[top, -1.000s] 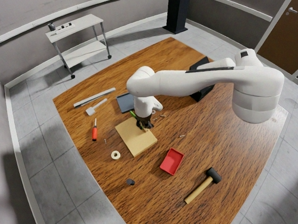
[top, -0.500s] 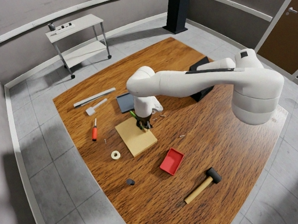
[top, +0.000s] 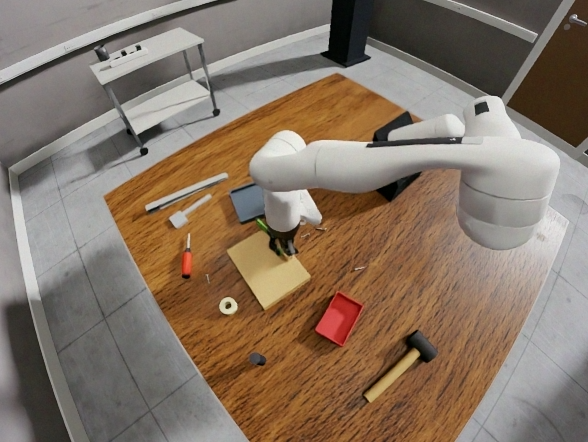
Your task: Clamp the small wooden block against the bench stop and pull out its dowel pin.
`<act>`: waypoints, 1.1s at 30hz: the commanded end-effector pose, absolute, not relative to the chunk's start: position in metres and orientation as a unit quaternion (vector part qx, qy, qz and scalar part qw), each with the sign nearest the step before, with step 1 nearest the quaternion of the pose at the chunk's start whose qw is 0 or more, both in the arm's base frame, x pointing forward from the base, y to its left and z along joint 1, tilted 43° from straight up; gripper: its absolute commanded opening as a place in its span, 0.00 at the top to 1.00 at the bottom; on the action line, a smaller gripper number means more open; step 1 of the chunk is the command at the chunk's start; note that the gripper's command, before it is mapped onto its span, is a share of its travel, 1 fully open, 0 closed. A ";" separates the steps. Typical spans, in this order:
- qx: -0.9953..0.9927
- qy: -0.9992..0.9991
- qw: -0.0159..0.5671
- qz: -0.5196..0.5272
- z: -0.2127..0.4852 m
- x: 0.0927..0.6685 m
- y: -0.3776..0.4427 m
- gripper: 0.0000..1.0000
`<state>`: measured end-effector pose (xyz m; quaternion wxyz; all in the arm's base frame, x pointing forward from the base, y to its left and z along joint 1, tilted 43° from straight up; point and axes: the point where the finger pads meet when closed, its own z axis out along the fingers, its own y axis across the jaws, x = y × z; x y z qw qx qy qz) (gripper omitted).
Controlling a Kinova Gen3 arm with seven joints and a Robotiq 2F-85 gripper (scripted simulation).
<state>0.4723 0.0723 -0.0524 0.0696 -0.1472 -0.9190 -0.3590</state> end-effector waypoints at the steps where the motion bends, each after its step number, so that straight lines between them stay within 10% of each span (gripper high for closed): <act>1: -0.156 -0.918 0.071 -0.358 -0.051 0.473 0.071 0.90; 33: -0.279 -0.888 0.119 -0.345 -0.051 0.473 0.071 0.90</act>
